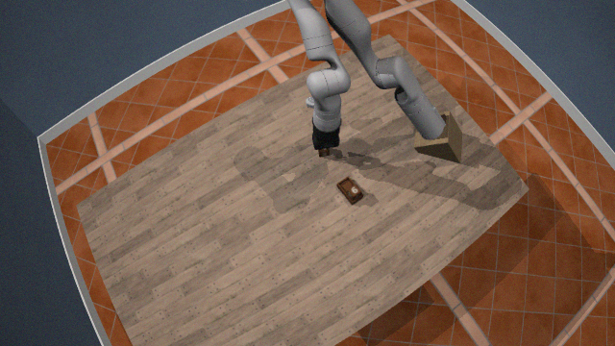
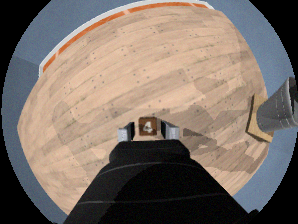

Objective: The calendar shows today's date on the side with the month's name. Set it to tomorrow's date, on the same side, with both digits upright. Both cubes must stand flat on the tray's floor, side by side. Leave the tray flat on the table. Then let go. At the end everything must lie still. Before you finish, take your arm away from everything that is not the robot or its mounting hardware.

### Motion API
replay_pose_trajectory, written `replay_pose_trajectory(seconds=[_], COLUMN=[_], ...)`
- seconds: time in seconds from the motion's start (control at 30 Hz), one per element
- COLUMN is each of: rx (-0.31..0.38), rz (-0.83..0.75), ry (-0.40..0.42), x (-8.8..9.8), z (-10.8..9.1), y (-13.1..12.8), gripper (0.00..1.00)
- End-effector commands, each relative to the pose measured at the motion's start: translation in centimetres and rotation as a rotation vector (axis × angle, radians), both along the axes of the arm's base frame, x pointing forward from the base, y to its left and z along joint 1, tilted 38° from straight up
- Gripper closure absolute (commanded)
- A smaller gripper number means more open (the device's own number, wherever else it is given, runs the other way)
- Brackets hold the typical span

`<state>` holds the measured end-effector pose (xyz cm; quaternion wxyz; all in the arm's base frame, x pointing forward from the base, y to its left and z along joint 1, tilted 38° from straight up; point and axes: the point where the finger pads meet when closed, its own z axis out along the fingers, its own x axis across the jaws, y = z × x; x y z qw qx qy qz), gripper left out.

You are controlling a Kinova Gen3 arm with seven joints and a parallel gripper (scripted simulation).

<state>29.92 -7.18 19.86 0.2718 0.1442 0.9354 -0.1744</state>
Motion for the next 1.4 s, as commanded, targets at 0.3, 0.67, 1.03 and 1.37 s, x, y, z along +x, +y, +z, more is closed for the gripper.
replay_pose_trajectory(seconds=[0.3,0.67,1.03,1.37], rx=[0.000,-0.006,0.004,0.004], rz=[0.000,-0.012,-0.008,-0.008], ry=[-0.001,0.023,0.027,0.027], x=[0.1,0.9,1.4,1.4], z=[-0.2,-1.6,-2.3,-2.3], y=[-0.1,-0.8,-1.2,-1.2], gripper=[0.10,0.10,0.10,0.10])
